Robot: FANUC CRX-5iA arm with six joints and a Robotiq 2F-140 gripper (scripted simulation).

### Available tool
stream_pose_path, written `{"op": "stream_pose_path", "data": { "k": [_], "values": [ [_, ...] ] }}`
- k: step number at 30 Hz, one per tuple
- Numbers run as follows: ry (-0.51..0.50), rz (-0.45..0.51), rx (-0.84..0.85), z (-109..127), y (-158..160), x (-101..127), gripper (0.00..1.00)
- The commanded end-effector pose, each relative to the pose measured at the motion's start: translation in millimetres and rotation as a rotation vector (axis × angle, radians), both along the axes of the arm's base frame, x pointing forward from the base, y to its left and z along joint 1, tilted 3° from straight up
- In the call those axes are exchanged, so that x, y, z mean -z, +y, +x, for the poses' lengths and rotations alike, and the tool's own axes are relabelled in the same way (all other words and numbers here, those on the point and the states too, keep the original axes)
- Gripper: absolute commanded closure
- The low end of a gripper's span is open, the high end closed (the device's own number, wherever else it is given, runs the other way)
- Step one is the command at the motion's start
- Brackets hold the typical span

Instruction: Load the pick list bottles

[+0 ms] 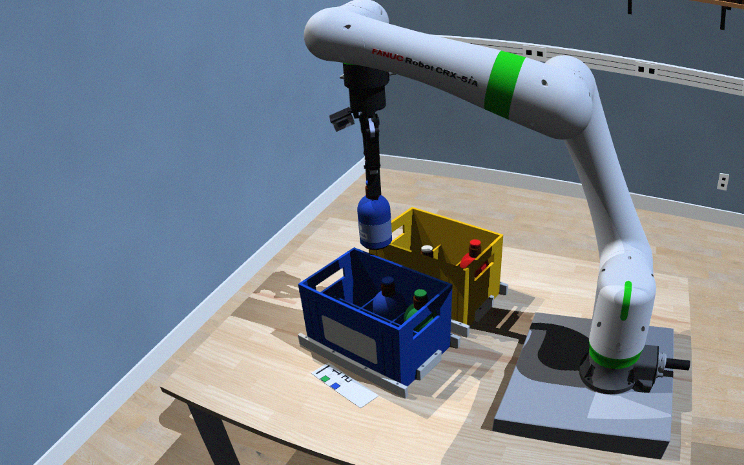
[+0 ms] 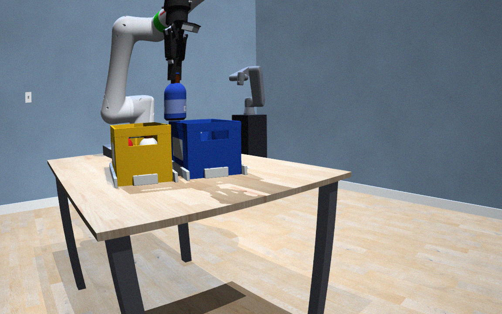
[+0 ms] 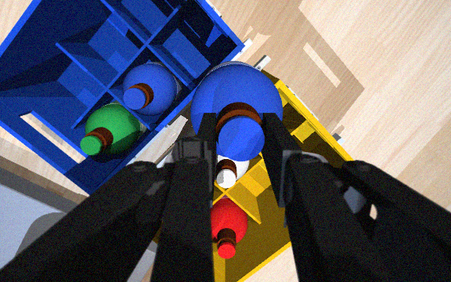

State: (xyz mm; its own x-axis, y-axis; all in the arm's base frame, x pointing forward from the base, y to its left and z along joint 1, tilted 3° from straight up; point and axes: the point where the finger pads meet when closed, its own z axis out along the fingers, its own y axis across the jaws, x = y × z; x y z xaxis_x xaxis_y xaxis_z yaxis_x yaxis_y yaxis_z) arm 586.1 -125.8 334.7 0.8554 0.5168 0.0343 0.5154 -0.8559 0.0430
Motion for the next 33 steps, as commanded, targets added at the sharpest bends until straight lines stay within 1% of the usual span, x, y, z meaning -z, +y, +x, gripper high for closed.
{"op": "stream_pose_path", "data": {
  "k": [1,33],
  "values": [
    [-0.002,-0.001,0.000,1.4,5.2,-1.3,0.90],
    [-0.002,-0.001,0.000,14.4,59.6,-0.9,0.90]
  ]
}}
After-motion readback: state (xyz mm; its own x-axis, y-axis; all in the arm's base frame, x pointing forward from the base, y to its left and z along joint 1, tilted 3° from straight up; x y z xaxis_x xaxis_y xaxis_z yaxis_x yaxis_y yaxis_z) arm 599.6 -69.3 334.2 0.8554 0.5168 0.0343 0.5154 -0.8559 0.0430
